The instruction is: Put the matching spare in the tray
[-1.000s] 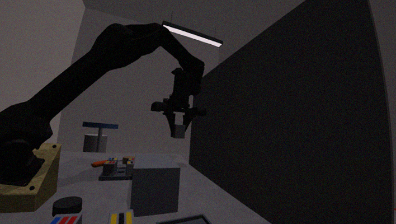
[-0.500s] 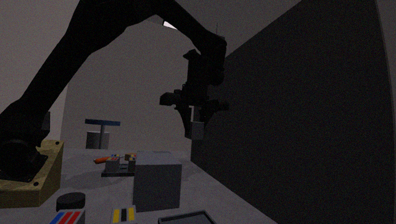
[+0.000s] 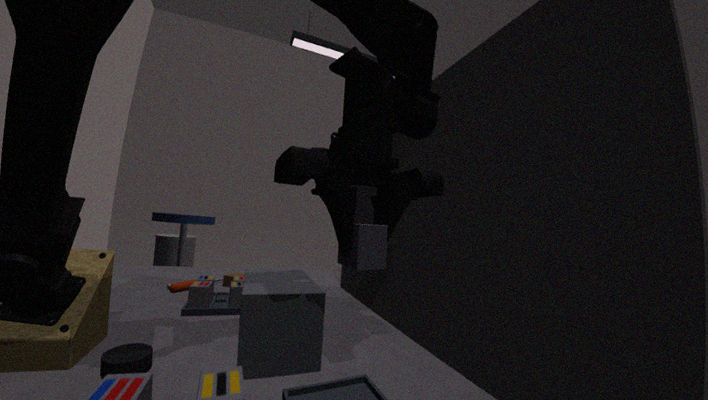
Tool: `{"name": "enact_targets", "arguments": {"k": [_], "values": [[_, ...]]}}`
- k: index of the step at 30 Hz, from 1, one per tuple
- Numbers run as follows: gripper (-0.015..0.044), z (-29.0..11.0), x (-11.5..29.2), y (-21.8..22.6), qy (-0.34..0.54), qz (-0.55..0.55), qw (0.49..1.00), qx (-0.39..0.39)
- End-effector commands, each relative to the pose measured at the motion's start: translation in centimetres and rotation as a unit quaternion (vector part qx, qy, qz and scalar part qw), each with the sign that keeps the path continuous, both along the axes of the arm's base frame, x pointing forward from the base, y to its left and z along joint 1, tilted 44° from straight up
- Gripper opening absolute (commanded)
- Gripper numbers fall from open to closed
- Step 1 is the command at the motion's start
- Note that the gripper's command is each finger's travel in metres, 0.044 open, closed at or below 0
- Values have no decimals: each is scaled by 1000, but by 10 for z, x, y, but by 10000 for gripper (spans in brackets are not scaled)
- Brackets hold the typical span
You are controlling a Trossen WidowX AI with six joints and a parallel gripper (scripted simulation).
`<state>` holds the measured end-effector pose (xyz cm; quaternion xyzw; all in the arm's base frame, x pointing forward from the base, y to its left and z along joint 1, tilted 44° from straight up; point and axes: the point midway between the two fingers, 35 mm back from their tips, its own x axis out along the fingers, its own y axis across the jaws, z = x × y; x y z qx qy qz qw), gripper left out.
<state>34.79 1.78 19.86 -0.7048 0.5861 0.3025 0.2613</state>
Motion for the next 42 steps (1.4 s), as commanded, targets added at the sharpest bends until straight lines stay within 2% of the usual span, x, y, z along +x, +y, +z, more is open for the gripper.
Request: {"name": "enact_targets", "arguments": {"k": [1,8,42], "values": [[0,15,-10,-21,4,1,1000,-11],[0,25,-17,-35,4,0,1000,-16],[0,5,-10,-52,5,-2,1000,-12]]}}
